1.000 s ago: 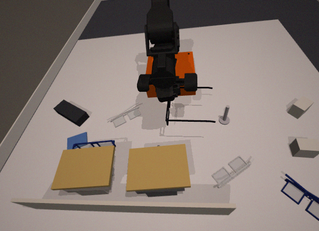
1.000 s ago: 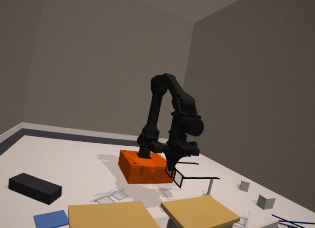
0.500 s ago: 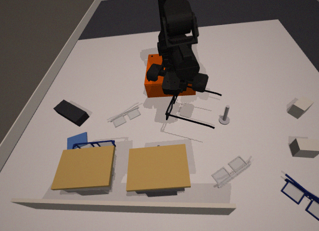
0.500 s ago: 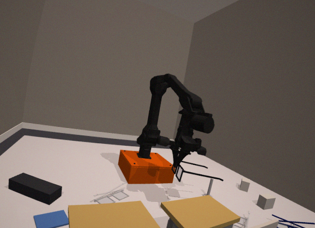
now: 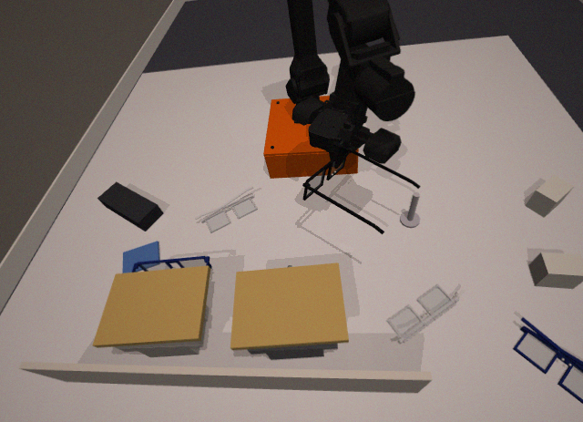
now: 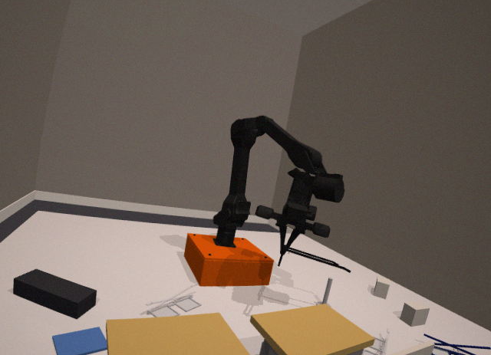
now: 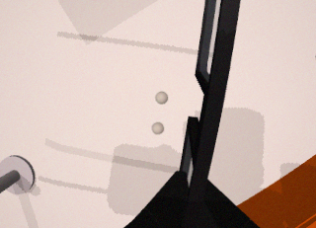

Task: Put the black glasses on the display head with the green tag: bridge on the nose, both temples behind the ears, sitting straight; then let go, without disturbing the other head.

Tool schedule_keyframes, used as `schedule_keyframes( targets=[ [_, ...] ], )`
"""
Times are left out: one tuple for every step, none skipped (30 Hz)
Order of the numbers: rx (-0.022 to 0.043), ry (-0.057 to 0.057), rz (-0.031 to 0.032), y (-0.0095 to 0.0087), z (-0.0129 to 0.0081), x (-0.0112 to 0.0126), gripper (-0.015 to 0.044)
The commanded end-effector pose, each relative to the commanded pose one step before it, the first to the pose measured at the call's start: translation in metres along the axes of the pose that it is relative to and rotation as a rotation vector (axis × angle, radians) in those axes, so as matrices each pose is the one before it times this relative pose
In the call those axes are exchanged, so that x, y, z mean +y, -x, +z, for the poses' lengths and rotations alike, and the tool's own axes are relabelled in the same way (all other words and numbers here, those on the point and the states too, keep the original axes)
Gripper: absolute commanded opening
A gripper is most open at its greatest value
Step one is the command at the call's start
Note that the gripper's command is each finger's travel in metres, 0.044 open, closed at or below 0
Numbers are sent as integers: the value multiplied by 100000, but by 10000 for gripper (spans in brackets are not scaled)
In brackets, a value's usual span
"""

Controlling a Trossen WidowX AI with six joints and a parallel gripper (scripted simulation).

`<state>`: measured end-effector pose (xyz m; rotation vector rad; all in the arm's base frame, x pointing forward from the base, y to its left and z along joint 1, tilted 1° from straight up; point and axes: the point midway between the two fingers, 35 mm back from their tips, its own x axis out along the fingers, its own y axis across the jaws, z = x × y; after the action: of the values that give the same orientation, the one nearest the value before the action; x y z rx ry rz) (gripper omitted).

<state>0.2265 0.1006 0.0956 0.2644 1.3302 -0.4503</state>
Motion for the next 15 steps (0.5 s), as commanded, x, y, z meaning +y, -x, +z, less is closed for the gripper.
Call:
schedule_keyframes(
  targets=[
    [-3769,-7529,224,524,-661,214,0],
    [-1009,-2146,198,148,-163,82,0],
    [-1004,-2152,246,151,-163,77,0],
    [-996,-2157,294,153,-163,73,0],
    [-986,-2163,341,155,-163,68,0],
    [-974,-2169,388,158,-163,63,0],
    [-960,-2176,435,160,-163,59,0],
    [-944,-2182,481,162,-162,55,0],
    [-925,-2189,526,164,-161,50,0],
    [-905,-2195,571,166,-161,46,0],
    [-883,-2202,614,168,-160,42,0],
    [-859,-2209,657,170,-159,38,0],
    [-833,-2216,699,172,-158,34,0],
    [-805,-2223,739,174,-157,30,0],
    [-775,-2230,779,176,-155,27,0]
  ],
)
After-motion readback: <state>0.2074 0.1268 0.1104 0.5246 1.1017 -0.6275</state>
